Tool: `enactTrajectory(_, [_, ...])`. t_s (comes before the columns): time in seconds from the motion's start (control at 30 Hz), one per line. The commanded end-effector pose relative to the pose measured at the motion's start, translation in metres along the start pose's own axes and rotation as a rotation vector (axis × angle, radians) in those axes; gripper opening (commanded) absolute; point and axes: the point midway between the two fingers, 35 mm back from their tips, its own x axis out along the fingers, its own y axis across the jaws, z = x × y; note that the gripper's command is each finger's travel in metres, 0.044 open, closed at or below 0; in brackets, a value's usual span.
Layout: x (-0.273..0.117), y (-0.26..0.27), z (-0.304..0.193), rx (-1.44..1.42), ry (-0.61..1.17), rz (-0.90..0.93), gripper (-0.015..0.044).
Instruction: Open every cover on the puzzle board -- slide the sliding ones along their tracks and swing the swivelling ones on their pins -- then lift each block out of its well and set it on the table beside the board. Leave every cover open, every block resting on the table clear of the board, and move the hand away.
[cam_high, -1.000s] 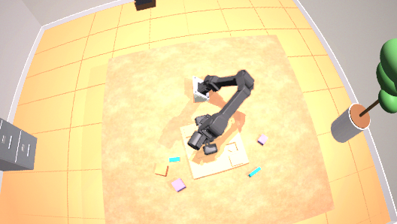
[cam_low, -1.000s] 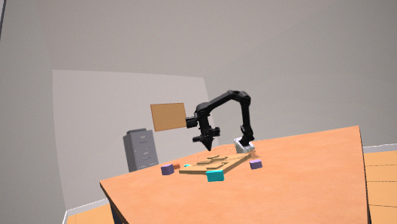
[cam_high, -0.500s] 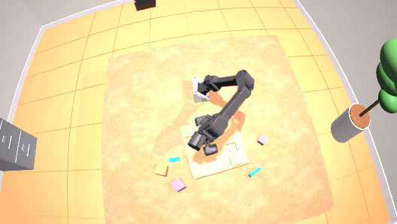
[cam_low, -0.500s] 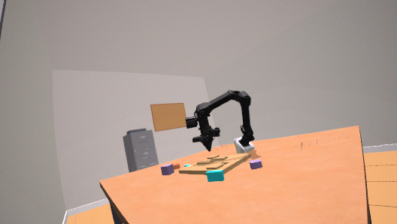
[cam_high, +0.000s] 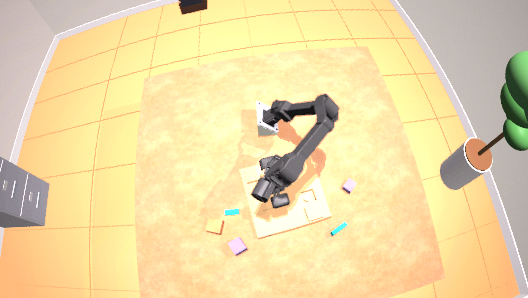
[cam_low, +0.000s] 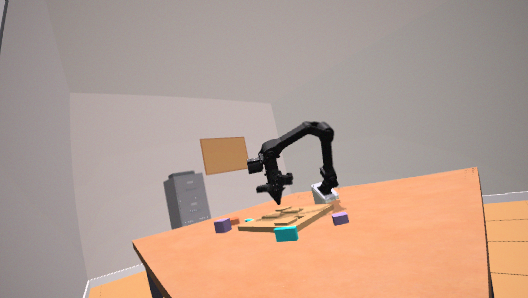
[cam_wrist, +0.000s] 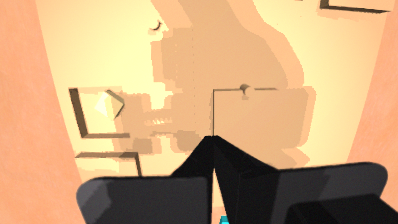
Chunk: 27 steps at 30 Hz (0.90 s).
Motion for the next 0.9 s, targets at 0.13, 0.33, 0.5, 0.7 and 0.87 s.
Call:
enactTrajectory(0.13, [0.01,0.002,0.001,0.01,-0.008,0.001,0.0])
enactTrajectory(0.33, [0.016,0.001,0.001,0.01,-0.009,0.001,0.0])
enactTrajectory(0.5, [0.021,0.001,0.001,0.01,-0.009,0.001,0.0])
enactTrajectory(0.7, [0.027,0.001,0.001,0.01,-0.009,0.001,0.0])
enactTrajectory(0.87, [0.032,0.002,0.002,0.01,-0.01,0.001,0.0])
